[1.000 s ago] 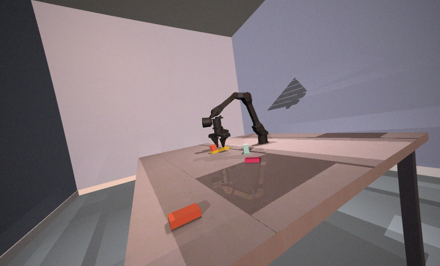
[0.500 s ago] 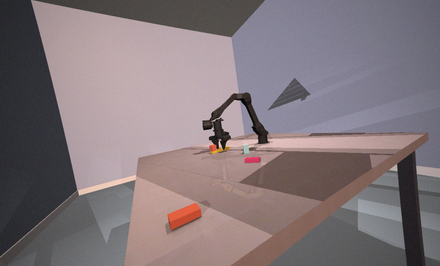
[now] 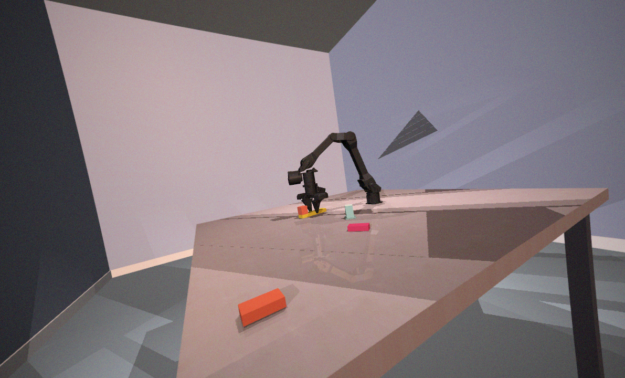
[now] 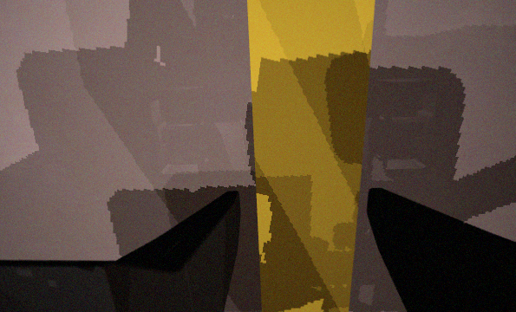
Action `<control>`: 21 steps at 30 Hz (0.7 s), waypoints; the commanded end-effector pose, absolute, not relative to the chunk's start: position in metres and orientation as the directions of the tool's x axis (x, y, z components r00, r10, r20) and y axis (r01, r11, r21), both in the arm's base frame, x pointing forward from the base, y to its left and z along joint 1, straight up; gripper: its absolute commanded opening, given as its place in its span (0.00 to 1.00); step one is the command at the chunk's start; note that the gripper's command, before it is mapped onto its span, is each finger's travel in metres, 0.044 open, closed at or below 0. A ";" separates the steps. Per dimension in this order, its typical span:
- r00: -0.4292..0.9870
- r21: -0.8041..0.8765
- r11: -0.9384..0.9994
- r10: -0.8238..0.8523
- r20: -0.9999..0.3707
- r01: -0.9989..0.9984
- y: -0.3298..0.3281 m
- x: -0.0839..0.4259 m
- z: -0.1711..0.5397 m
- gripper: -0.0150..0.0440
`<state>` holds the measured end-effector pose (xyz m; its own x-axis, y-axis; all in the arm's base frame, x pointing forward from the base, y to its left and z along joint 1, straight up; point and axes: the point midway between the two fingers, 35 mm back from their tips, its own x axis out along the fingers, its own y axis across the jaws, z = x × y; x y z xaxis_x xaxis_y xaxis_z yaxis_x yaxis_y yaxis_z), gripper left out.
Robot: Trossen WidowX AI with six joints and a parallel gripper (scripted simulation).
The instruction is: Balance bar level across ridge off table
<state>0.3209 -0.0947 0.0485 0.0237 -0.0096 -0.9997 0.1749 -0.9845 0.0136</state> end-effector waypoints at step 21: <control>0.024 0.014 -0.985 -0.010 -1.000 0.174 -0.096 0.324 0.077 0.25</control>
<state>0.3217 -0.0950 0.0660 0.0147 -0.0076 -0.9999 0.1747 -0.9846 0.0101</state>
